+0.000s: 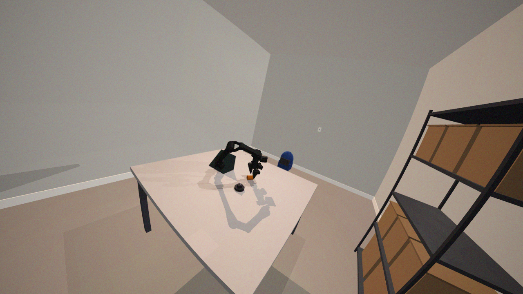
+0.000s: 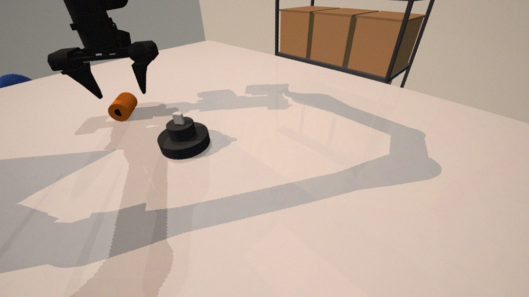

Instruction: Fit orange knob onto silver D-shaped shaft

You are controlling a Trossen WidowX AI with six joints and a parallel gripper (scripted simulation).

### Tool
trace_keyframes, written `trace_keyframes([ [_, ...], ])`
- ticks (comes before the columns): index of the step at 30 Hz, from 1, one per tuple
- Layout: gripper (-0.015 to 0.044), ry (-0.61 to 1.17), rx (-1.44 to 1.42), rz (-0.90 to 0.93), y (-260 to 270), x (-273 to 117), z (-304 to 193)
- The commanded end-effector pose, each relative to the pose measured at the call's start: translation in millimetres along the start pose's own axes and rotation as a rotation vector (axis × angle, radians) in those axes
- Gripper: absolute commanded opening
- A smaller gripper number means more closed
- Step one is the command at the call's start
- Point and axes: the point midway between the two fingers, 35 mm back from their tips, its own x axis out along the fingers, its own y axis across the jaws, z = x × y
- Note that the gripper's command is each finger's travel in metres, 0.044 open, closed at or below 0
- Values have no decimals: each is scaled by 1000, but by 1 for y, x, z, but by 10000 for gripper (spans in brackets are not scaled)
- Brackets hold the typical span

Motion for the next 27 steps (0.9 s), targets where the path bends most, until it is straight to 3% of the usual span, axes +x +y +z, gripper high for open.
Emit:
trace_keyframes([
  [1, 440, 2, -7, -4, 0, 8, 0],
  [15, 440, 3, -7, -5, 1, 28, -1],
  [22, 256, 3, -7, -5, 1, 28, -1],
  [27, 240, 3, -7, -5, 1, 28, -1],
])
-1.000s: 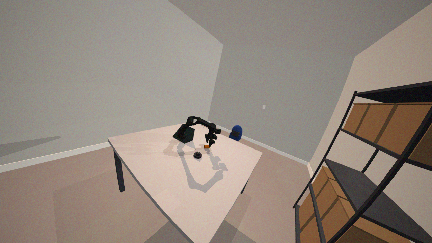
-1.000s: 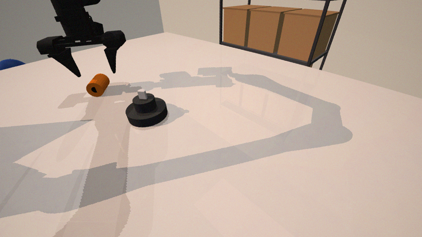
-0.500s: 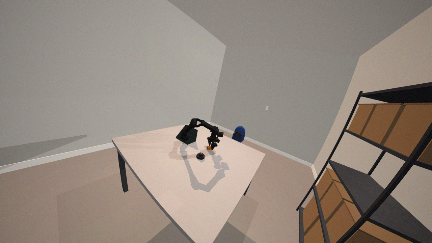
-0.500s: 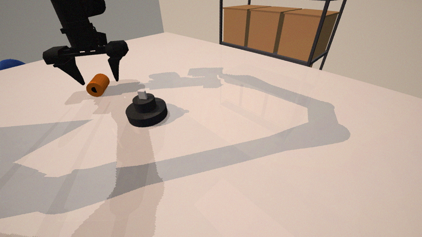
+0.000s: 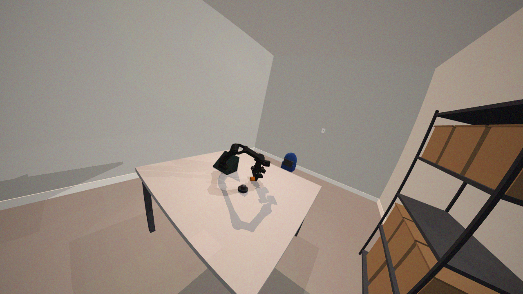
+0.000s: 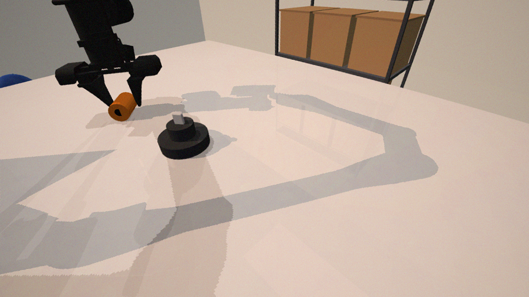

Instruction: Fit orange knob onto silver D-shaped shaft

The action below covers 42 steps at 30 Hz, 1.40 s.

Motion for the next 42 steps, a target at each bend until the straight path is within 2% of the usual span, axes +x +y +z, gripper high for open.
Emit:
trace_keyframes([
  [1, 240, 0, -4, -4, 0, 0, 0],
  [6, 240, 0, -4, -4, 0, 0, 0],
  [15, 180, 0, -4, -4, 0, 0, 0],
  [21, 179, -19, -2, -3, 0, -1, -1],
  [42, 179, -386, -4, -1, 0, -13, -20],
])
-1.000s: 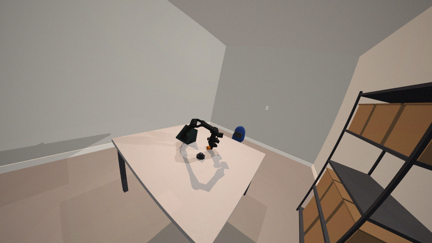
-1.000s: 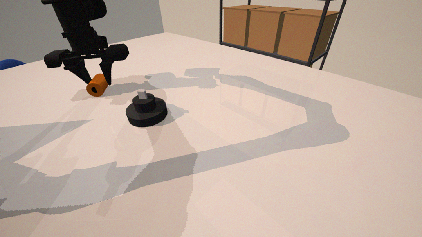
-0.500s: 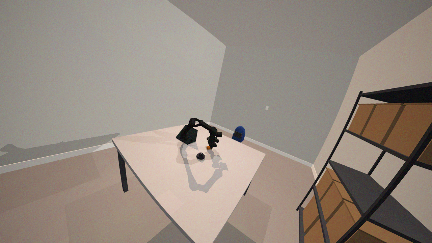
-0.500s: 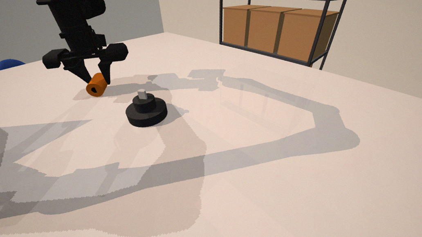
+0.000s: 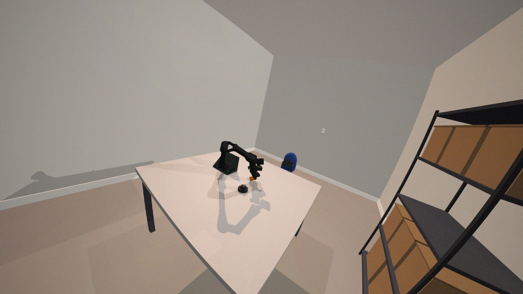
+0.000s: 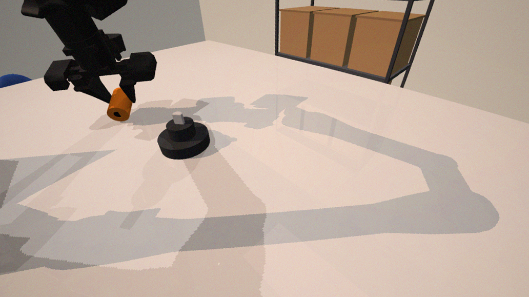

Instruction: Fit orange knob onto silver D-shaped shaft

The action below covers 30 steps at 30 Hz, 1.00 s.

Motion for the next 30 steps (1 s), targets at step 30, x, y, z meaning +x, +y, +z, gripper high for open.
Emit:
trace_keyframes([
  [30, 179, -565, -9, 3, 0, -17, -33],
])
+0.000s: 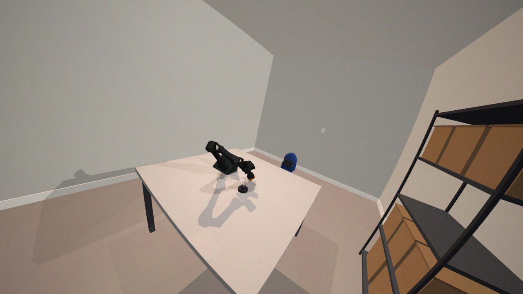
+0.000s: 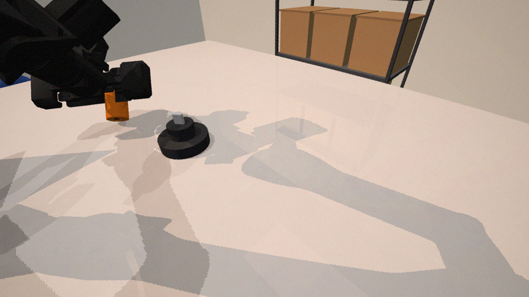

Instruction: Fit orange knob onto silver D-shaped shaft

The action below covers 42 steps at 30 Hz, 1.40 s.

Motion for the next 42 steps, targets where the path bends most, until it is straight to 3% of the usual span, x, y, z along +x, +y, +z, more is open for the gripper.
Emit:
trace_keyframes([
  [1, 179, -75, -7, -1, 1, -4, -4],
  [26, 179, -482, -10, 2, 2, -16, -28],
  [34, 179, -416, -10, 1, 1, -19, -28],
  [37, 258, -428, -14, 4, 2, -17, -26],
  [42, 260, -428, -14, 4, 2, -17, -26],
])
